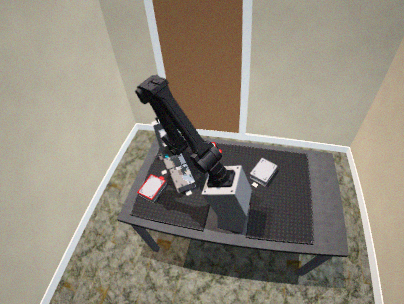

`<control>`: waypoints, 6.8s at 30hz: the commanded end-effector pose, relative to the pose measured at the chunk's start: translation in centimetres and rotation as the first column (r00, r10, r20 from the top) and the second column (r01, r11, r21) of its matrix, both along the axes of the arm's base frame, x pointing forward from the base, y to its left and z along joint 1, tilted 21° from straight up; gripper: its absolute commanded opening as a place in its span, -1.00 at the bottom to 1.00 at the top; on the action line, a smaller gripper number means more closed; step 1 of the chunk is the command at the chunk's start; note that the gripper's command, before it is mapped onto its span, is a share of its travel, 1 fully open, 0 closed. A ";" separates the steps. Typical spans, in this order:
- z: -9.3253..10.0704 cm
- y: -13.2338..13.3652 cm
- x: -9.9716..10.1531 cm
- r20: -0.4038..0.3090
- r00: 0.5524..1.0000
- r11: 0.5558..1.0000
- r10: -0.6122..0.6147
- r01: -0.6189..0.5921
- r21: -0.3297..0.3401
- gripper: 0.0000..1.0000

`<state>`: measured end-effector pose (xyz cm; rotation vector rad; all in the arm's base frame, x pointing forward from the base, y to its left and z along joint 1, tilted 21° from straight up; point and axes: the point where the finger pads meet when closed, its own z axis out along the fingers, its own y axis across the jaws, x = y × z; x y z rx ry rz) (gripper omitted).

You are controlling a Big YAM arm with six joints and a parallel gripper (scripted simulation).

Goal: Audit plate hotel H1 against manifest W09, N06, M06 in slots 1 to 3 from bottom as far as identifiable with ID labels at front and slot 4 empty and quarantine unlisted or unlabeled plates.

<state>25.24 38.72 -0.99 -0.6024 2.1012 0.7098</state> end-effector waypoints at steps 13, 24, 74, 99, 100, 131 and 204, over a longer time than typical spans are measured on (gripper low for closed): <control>0.7 0.6 0.6 0.013 1.000 1.000 -0.003 0.003 0.019 0.72; 0.7 0.6 0.6 0.013 1.000 1.000 -0.003 0.003 0.019 0.72; 2.1 0.0 -0.7 0.018 1.000 0.999 0.002 -0.003 0.046 1.00; -0.1 -2.7 -3.7 0.001 1.000 1.000 0.002 -0.002 0.017 1.00; -0.1 -2.8 -3.9 0.001 1.000 1.000 0.001 -0.001 0.016 1.00; -1.1 -5.2 -6.5 0.006 1.000 1.000 -0.003 0.002 0.010 -1.00; 0.2 -3.0 -3.7 0.018 1.000 1.000 -0.004 0.004 0.018 -1.00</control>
